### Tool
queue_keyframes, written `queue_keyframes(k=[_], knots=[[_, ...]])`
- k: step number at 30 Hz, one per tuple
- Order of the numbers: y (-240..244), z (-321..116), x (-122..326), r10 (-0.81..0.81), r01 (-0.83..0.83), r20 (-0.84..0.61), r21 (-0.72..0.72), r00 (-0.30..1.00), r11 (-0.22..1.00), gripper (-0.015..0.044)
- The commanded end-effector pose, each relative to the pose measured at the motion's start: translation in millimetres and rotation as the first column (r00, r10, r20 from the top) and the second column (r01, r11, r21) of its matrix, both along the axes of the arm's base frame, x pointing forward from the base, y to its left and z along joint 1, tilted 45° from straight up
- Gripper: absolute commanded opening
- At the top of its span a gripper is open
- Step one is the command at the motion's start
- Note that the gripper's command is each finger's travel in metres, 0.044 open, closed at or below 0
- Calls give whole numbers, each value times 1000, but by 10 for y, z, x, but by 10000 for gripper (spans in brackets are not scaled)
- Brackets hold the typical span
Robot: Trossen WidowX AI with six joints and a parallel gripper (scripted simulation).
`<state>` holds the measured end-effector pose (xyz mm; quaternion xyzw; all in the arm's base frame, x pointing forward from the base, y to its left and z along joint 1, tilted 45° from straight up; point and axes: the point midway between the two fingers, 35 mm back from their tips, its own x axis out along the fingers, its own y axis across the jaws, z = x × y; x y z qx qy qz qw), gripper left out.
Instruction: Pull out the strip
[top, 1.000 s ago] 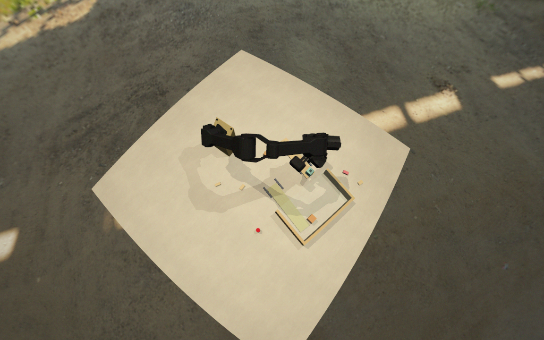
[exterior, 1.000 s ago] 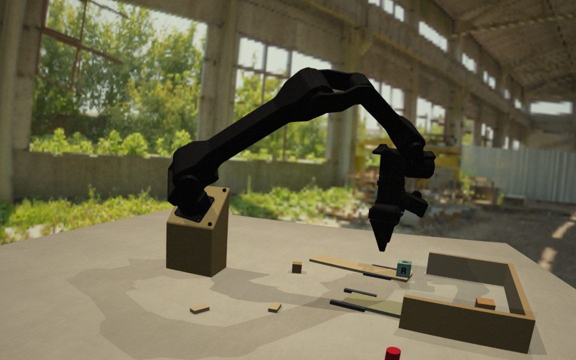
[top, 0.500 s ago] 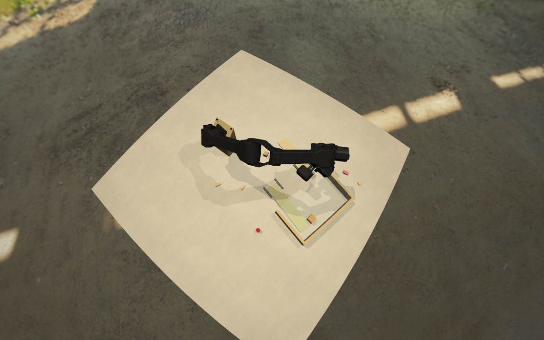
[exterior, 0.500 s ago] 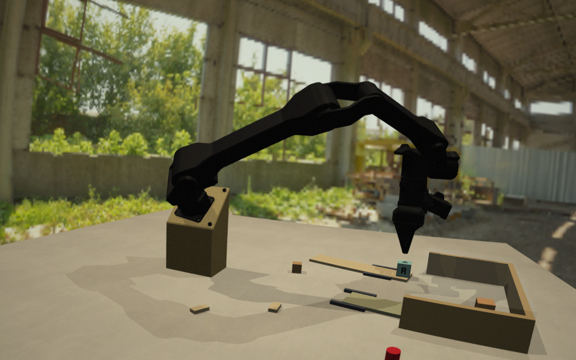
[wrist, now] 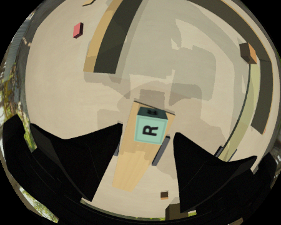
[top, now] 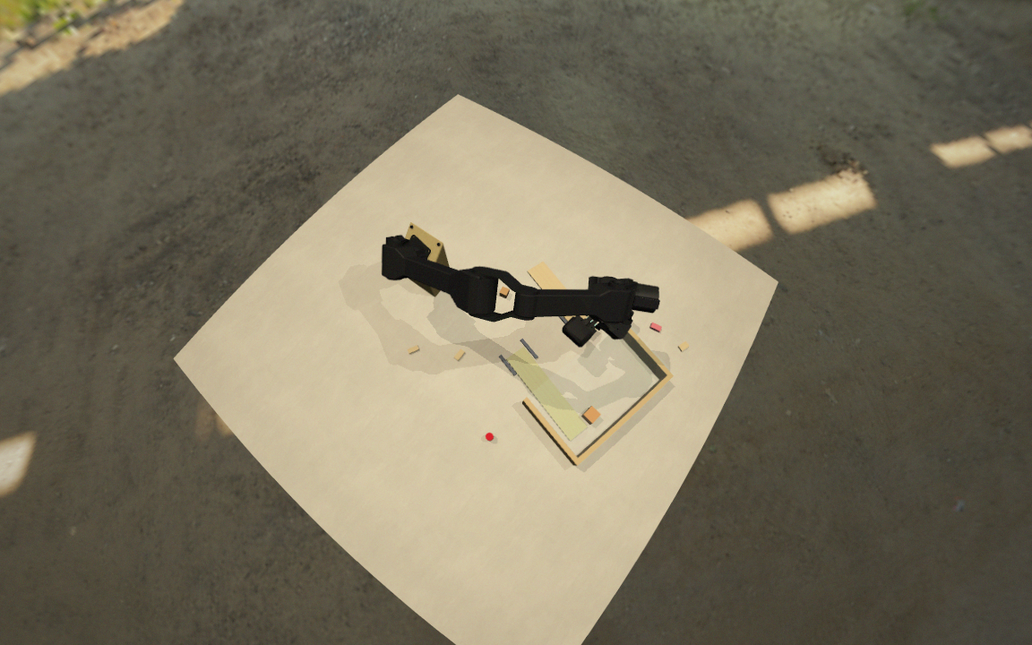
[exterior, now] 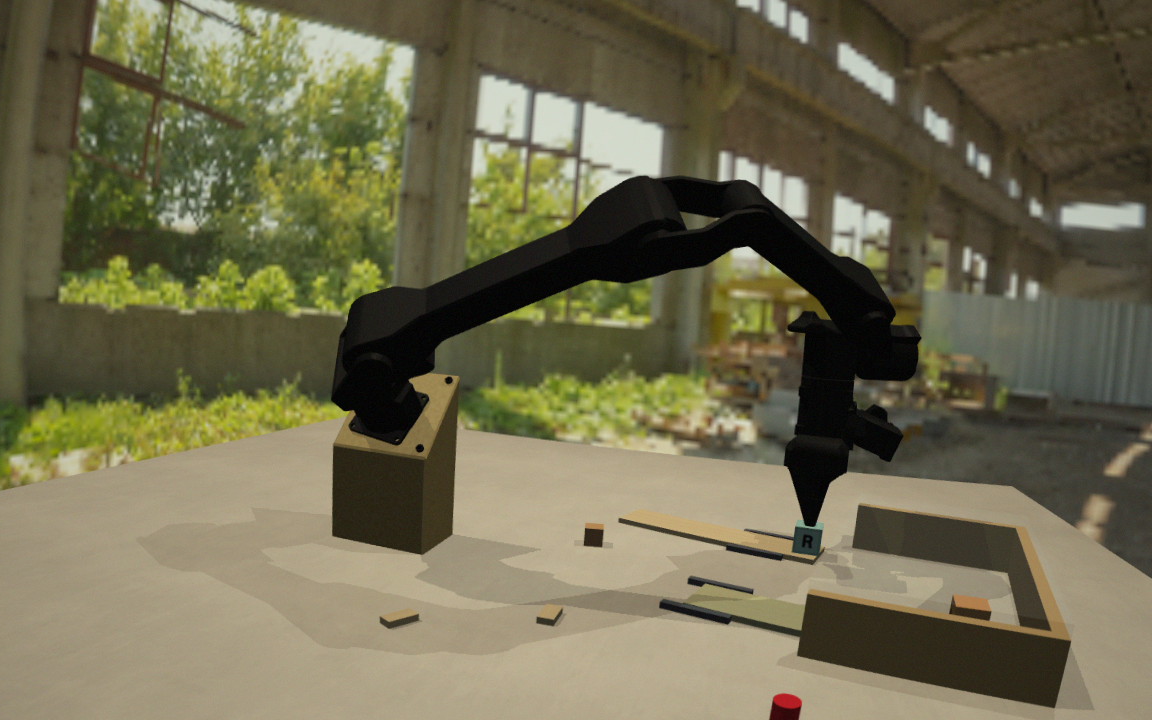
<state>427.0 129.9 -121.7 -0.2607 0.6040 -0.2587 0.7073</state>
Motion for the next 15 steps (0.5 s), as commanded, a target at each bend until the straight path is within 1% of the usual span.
queue_keyframes(k=[1,15], knots=[[-57,-49,1,3,-3,-6,-6,1000,1000,250],[-216,-207,27,3,-3,-6,-8,1000,1000,250]])
